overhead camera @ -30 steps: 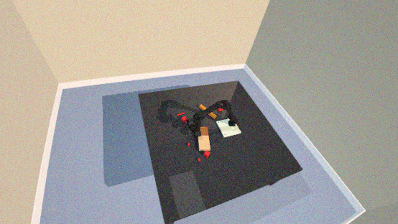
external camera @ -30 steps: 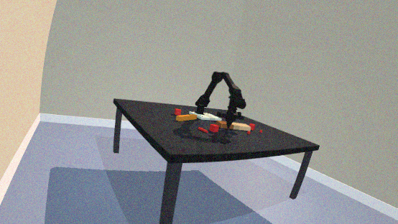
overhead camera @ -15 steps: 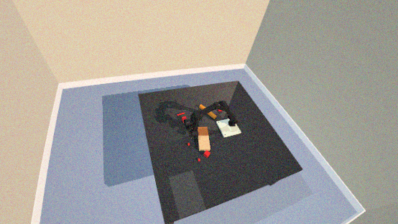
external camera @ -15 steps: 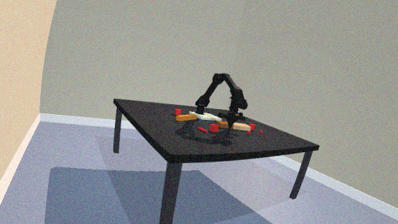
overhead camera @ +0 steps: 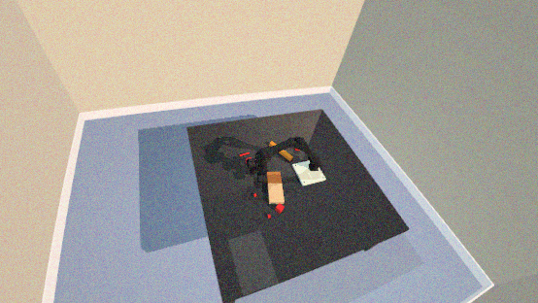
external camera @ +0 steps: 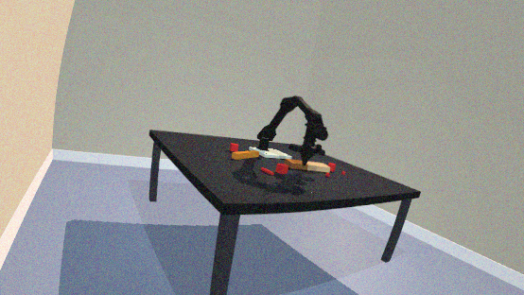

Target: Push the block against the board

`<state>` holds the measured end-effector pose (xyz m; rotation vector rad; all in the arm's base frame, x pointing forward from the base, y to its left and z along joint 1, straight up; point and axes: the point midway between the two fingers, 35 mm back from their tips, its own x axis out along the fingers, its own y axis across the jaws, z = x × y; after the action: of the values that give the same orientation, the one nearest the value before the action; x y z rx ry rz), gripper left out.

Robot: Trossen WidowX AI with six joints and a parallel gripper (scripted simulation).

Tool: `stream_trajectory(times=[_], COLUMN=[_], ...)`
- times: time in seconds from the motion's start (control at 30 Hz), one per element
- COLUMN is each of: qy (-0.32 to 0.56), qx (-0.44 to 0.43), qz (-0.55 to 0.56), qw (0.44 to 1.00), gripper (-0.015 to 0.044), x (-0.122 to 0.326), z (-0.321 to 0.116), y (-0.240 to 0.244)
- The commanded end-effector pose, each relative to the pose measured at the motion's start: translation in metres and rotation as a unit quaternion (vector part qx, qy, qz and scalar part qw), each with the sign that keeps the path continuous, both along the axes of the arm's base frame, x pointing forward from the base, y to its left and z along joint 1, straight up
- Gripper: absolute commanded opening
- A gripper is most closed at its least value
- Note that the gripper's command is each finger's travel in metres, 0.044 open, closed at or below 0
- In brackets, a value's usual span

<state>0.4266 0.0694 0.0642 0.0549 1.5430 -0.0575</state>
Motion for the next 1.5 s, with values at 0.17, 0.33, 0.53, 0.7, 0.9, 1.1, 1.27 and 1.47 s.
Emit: stream_trajectory(times=[0.17,0.33,0.53,0.7,0.9,1.1,1.27,1.47], qy=[-0.016,-0.015,-0.013,-0.013,-0.011,-0.008,-0.006,-0.003], qx=[0.003,-0.001,-0.005,-0.006,-0.009,-0.013,-0.016,-0.018], qz=[0.003,0.077,0.180,0.264,0.363,0.457,0.531,0.615], qw=[1.000,0.997,0.984,0.964,0.932,0.890,0.847,0.788], gripper=[0.0000,0.0000,0.0000,0.0000,0.0000,0.0000,0.0000,0.0000], x=[0.002,-0.006,-0.018,-0.028,-0.042,-0.057,-0.070,-0.086], z=[0.027,0.029,0.030,0.029,0.029,0.029,0.027,0.025], y=[0.000,-0.008,-0.018,-0.026,-0.035,-0.045,-0.052,-0.061])
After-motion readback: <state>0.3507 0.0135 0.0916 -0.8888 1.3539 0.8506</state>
